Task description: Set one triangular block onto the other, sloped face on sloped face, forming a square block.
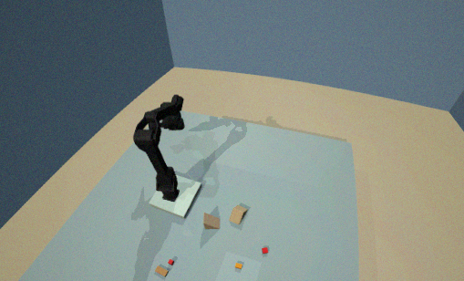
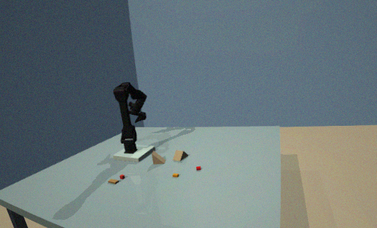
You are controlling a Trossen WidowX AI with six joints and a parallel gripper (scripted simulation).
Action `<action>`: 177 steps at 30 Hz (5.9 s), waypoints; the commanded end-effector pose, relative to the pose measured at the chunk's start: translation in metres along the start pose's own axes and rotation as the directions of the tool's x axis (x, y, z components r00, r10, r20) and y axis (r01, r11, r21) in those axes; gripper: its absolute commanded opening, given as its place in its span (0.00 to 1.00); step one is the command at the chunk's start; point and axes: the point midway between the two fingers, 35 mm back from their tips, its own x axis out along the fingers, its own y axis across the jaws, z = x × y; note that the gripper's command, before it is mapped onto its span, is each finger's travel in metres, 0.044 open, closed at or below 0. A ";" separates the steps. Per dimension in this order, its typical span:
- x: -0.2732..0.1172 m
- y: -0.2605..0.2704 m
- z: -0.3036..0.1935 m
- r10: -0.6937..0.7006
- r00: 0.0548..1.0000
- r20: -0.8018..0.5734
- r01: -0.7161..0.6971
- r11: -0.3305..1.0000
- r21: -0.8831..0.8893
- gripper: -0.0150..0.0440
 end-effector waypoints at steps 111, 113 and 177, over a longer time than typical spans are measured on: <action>-0.357 -0.106 -0.406 0.236 0.460 -0.856 0.739 0.432 0.516 0.25; -0.357 -0.106 -0.406 0.236 0.460 -0.856 0.739 0.432 0.516 0.25; -0.349 -0.095 -0.416 -0.054 0.673 -0.738 -0.086 -0.996 -0.006 0.25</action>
